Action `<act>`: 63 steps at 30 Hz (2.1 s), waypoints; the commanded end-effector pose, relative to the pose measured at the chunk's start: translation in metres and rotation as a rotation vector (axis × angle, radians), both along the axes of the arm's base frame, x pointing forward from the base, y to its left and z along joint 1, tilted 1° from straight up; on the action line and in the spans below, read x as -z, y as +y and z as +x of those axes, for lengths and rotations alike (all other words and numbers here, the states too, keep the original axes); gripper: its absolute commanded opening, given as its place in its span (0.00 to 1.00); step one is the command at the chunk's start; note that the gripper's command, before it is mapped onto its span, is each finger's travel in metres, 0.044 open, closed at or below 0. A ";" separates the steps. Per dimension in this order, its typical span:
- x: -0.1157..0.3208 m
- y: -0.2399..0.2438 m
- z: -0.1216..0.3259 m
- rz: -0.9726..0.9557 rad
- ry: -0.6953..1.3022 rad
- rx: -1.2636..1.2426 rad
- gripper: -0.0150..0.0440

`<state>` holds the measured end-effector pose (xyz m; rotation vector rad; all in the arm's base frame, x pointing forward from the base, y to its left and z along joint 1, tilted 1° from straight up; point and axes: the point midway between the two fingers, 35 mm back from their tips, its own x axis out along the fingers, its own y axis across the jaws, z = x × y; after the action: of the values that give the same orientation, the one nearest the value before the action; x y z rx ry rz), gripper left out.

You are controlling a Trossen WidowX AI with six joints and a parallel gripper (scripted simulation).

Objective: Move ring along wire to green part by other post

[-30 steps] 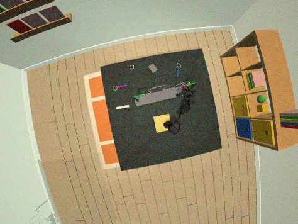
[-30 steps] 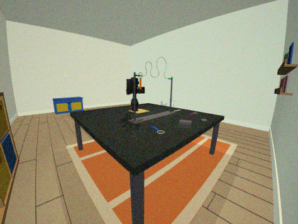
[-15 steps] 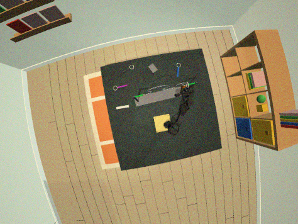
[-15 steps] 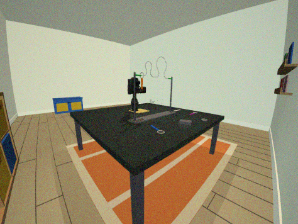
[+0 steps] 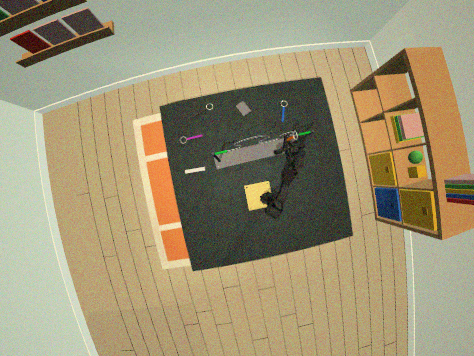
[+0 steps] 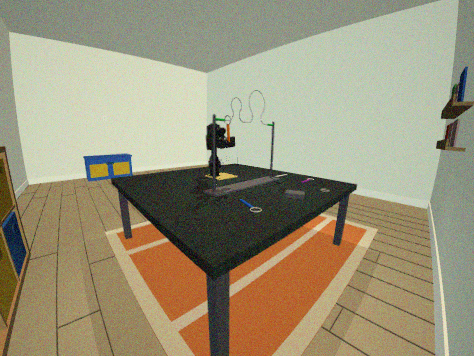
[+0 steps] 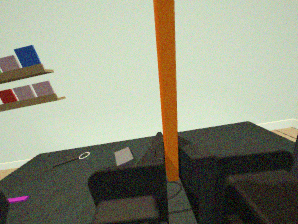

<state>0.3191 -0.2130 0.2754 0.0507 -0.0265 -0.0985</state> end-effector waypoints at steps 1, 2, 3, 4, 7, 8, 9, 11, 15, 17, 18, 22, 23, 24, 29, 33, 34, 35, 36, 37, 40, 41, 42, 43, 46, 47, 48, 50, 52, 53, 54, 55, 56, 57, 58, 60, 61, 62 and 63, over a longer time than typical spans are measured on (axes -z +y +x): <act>0.003 0.009 0.001 0.047 0.000 0.000 0.00; 0.002 0.011 0.001 0.060 -0.001 0.000 0.00; 0.002 0.014 0.001 0.074 -0.003 -0.001 0.00; 0.002 0.017 0.002 0.090 -0.005 -0.001 0.00; 0.001 0.026 0.003 0.138 -0.011 -0.003 0.00; 0.000 0.028 0.003 0.150 -0.012 -0.003 0.00; 0.000 0.030 0.003 0.165 -0.014 -0.004 0.00; -0.002 0.037 0.004 0.202 -0.019 -0.005 0.00; -0.006 0.051 0.006 0.287 -0.029 -0.008 0.00; -0.009 0.058 0.006 0.331 -0.034 -0.010 0.00; -0.010 0.060 0.006 0.346 -0.030 -0.012 0.00; -0.015 0.071 0.002 0.417 0.002 -0.026 0.00; -0.017 0.074 0.001 0.440 0.014 -0.032 0.00; -0.019 0.078 -0.001 0.466 0.027 -0.038 0.00; -0.027 0.091 -0.008 0.559 0.075 -0.063 0.00; -0.037 0.102 -0.014 0.649 0.121 -0.093 0.00; -0.040 0.105 -0.016 0.676 0.134 -0.103 0.00; -0.042 0.108 -0.018 0.699 0.146 -0.112 0.00; -0.045 0.110 -0.020 0.719 0.156 -0.120 0.00; -0.047 0.112 -0.021 0.739 0.166 -0.128 0.00; -0.057 0.120 -0.026 0.811 0.201 -0.160 0.00; -0.060 0.122 -0.028 0.836 0.213 -0.172 0.00; -0.064 0.124 -0.030 0.862 0.225 -0.185 0.00; -0.067 0.126 -0.032 0.887 0.237 -0.198 0.00; -0.078 0.132 -0.038 0.961 0.271 -0.240 0.00; -0.082 0.133 -0.040 0.985 0.282 -0.254 0.00; -0.085 0.135 -0.042 1.009 0.293 -0.269 0.00; -0.093 0.137 -0.046 1.057 0.314 -0.300 0.00; -0.100 0.139 -0.048 1.102 0.322 -0.324 0.00; -0.103 0.140 -0.048 1.123 0.321 -0.332 0.00; -0.106 0.142 -0.049 1.145 0.318 -0.340 0.00; -0.110 0.143 -0.049 1.169 0.314 -0.348 0.00; -0.114 0.144 -0.049 1.195 0.309 -0.356 0.00; -0.117 0.145 -0.049 1.216 0.305 -0.362 0.00; -0.120 0.146 -0.049 1.232 0.302 -0.367 0.00; -0.124 0.147 -0.049 1.262 0.295 -0.375 0.00; -0.127 0.148 -0.049 1.279 0.291 -0.380 0.00; -0.130 0.149 -0.049 1.298 0.286 -0.385 0.00; -0.133 0.150 -0.049 1.317 0.280 -0.389 0.00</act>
<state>0.2712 -0.0668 0.3990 1.3127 0.3410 0.2626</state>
